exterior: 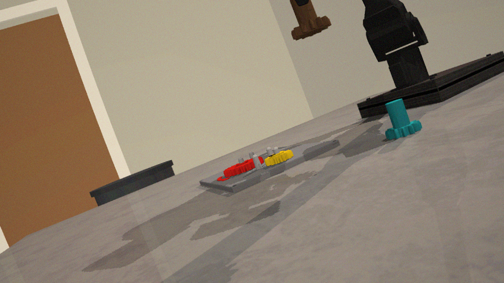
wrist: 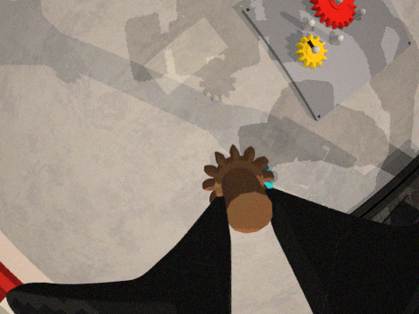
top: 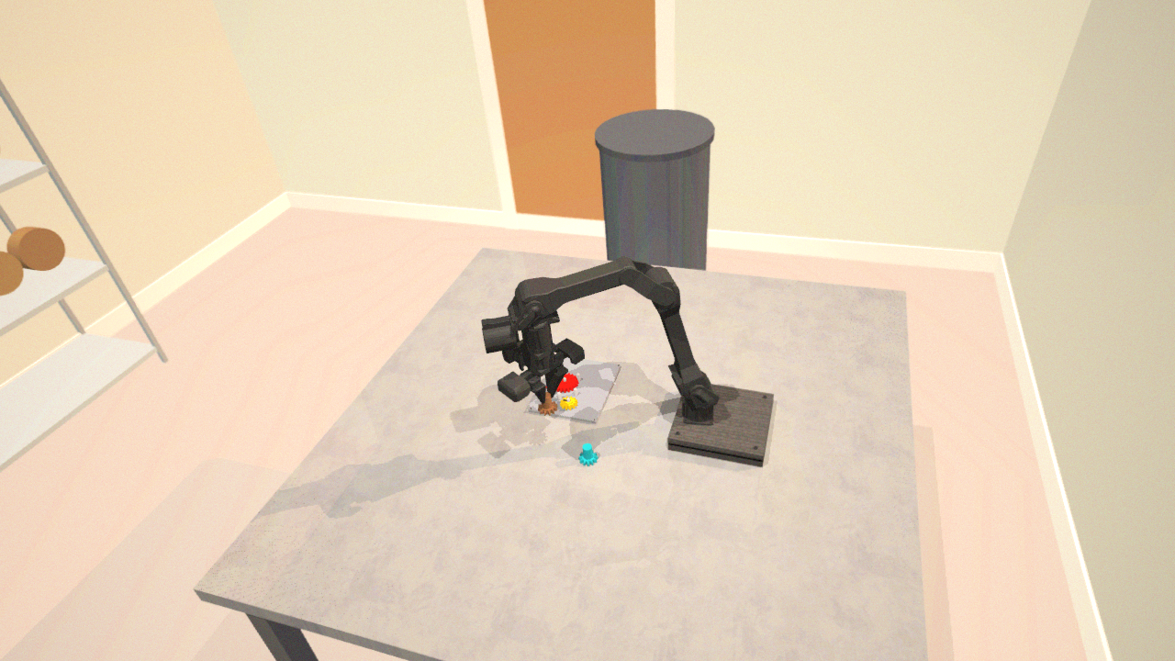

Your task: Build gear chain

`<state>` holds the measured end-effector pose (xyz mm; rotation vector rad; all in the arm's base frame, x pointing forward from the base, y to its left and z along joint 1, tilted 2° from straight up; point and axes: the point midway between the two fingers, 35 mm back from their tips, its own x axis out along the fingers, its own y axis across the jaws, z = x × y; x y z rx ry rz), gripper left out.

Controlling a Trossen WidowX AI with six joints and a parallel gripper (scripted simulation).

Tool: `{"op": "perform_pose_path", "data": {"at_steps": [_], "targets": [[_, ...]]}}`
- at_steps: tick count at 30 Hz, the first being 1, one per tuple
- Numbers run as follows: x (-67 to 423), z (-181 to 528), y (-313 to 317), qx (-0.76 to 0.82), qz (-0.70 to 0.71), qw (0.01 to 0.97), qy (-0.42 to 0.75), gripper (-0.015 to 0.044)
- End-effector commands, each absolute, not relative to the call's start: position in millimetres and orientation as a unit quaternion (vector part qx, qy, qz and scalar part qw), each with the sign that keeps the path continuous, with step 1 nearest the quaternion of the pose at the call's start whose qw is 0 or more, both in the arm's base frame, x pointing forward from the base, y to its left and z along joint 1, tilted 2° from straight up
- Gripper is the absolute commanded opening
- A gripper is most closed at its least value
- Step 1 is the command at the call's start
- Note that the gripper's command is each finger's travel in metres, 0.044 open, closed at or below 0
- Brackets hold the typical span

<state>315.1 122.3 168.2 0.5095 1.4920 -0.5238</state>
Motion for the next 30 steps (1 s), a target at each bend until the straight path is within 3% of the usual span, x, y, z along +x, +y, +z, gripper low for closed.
{"op": "perform_pose_path", "data": {"at_steps": [1, 30], "targets": [[317.9, 164.8, 111.8, 0.225, -0.233, 0.675, 0.663, 0.0000], [327.2, 136.7, 39.2, 0.223, -0.235, 0.677, 0.661, 0.0000]]}}
